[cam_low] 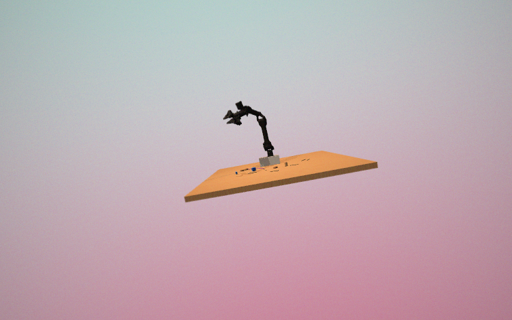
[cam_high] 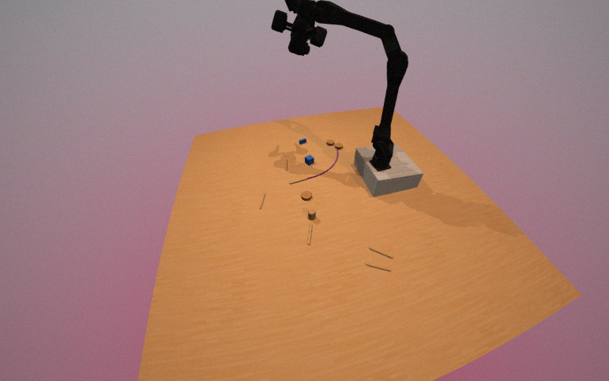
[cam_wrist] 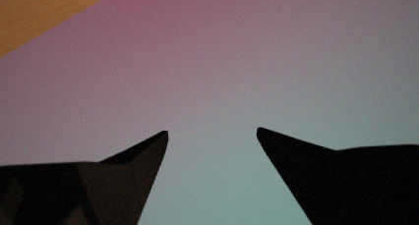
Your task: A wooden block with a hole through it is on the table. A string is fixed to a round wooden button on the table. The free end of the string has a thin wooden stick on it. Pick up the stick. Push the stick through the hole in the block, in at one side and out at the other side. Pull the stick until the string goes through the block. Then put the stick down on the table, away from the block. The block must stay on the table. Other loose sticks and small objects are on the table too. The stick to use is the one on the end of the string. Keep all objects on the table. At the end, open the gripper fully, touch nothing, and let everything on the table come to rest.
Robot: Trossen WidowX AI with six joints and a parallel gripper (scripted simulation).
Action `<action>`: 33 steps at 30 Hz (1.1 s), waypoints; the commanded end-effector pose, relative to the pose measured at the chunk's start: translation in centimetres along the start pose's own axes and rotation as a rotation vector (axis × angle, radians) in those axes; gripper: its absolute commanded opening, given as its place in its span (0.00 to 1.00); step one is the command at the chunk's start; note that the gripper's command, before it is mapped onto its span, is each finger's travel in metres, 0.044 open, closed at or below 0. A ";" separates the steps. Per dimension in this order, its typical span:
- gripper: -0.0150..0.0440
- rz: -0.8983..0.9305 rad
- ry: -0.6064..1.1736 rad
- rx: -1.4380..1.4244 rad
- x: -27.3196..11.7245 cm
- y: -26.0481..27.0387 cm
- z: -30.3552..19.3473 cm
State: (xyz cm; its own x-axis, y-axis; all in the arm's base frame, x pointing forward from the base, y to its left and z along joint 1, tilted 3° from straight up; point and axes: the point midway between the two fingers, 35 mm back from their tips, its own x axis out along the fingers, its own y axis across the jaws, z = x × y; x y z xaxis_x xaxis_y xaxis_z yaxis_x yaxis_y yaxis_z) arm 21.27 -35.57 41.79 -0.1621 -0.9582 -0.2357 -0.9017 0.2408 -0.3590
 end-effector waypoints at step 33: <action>1.00 0.636 -1.155 0.155 -3.8 16.6 40.5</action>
State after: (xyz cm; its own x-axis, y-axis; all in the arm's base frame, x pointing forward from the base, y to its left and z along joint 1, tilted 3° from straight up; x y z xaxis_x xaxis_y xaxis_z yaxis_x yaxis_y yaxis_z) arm 23.37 -22.18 0.39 -0.0337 -0.0311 -0.9989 -0.7389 0.6737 0.0040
